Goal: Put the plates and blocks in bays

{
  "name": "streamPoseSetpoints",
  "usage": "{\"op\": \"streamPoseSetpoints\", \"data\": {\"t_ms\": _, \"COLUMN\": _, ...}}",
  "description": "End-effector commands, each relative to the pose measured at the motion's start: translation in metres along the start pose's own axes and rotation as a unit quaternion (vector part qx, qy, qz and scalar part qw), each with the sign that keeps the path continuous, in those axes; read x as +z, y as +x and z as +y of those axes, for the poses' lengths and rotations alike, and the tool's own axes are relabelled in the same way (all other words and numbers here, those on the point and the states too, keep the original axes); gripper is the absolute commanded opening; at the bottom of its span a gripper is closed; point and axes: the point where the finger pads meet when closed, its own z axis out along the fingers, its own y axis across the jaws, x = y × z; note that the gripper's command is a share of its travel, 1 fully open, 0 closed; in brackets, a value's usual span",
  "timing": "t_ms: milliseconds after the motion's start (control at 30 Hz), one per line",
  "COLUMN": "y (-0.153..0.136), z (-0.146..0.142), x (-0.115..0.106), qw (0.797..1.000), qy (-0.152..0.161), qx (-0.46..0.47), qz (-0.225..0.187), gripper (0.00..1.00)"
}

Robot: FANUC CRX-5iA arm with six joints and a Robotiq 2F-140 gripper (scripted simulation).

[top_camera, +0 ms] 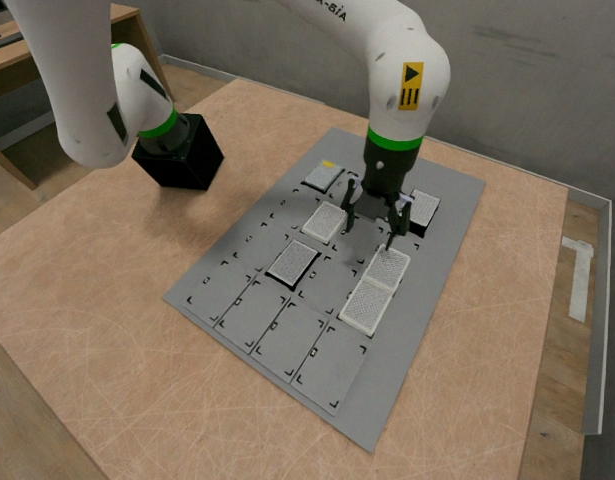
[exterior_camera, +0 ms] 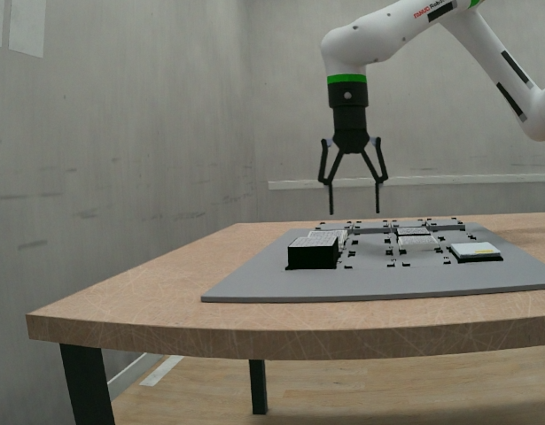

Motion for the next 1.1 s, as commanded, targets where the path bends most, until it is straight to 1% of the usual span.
{"op": "streamPoseSetpoints", "data": {"t_ms": 0, "y": 0.004, "z": -0.016, "x": -0.001, "qw": 1.000, "qy": 0.000, "qx": 0.000, "qz": 0.000, "gripper": 0.70}}
{"op": "streamPoseSetpoints", "data": {"t_ms": 300, "y": 0.013, "z": -0.051, "x": -0.001, "qw": 1.000, "qy": 0.000, "qx": 0.000, "qz": 0.000, "gripper": 0.70}}
{"op": "streamPoseSetpoints", "data": {"t_ms": 367, "y": 0.013, "z": -0.051, "x": -0.001, "qw": 1.000, "qy": 0.000, "qx": 0.000, "qz": 0.000, "gripper": 0.70}}
{"op": "streamPoseSetpoints", "data": {"t_ms": 533, "y": 0.018, "z": -0.070, "x": -0.001, "qw": 1.000, "qy": 0.000, "qx": 0.000, "qz": 0.000, "gripper": 0.70}}
{"op": "streamPoseSetpoints", "data": {"t_ms": 833, "y": 0.018, "z": -0.071, "x": -0.001, "qw": 1.000, "qy": 0.000, "qx": 0.000, "qz": 0.000, "gripper": 0.70}}
{"op": "streamPoseSetpoints", "data": {"t_ms": 1067, "y": 0.018, "z": -0.071, "x": 0.006, "qw": 1.000, "qy": 0.000, "qx": 0.000, "qz": 0.000, "gripper": 0.70}}
